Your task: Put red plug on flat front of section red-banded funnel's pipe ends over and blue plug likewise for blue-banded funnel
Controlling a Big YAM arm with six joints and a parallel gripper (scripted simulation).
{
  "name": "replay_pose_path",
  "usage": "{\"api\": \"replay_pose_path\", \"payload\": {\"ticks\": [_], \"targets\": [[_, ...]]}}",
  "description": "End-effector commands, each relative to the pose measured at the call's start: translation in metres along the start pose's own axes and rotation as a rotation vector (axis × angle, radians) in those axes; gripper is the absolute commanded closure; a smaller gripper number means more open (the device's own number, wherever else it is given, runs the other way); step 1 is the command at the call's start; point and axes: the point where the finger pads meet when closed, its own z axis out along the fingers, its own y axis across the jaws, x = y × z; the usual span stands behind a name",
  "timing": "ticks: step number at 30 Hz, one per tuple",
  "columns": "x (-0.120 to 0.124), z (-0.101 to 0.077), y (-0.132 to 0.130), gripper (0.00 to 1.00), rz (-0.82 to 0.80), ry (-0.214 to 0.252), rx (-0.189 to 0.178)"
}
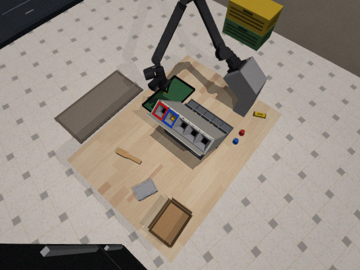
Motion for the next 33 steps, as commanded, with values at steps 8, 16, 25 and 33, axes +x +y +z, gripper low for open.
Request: {"api": "replay_pose_path", "payload": {"ticks": [8, 16, 25, 33], "targets": [[0.051, -0.038, 0.0, 1.0, 0.009, -0.018, 0.01], [0.04, -0.051, 0.049, 1.0, 0.006, -0.067, 0.035], [0.011, -0.072, 0.135, 1.0, 0.0, -0.153, 0.08], [0.0, -0.086, 0.183, 1.0, -0.013, -0.205, 0.107]]}}
